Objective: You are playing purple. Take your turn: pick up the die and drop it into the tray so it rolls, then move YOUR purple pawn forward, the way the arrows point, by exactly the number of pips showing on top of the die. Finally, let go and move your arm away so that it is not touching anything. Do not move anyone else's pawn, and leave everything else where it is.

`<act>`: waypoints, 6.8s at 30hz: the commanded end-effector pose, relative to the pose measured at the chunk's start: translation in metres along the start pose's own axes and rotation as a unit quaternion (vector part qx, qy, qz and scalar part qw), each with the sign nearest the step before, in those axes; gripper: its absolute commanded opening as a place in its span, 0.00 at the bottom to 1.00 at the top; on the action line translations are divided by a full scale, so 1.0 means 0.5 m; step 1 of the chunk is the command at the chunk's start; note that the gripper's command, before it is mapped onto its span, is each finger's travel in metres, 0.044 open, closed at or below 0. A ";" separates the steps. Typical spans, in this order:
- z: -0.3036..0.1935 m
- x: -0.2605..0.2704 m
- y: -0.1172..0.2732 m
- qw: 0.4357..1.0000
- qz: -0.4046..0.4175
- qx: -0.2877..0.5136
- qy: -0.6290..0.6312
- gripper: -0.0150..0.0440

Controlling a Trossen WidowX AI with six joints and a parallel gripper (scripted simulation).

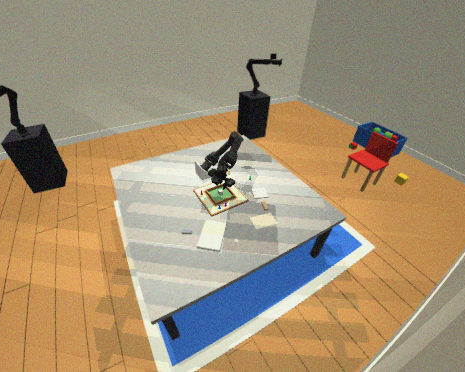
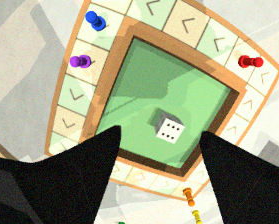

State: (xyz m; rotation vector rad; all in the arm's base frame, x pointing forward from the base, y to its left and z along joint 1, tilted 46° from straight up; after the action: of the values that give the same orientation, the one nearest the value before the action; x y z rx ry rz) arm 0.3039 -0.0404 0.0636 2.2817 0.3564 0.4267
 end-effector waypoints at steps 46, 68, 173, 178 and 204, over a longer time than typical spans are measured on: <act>0.076 0.173 -0.113 0.816 0.041 -0.002 0.576 0.59; 0.074 0.174 -0.147 0.816 0.042 -0.002 0.576 0.31; -0.263 -0.009 -0.115 0.818 0.042 0.002 0.574 0.25; -0.263 -0.008 -0.122 0.818 0.042 0.002 0.574 0.25; -0.258 -0.011 -0.041 0.818 0.041 0.002 0.573 1.00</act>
State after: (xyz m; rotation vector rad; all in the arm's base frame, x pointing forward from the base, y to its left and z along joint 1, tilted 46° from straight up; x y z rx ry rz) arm 0.2432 0.0602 0.1234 1.7798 0.8177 1.8320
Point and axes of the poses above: the point midway between the two fingers, 35 mm back from their tips, its own y axis back along the fingers, its own x axis across the jaws, z = x × y, the point moved 3 cm from there along y, back along the fingers, and after that the axes turned 4 degrees about -y, right-handed, at the moved point
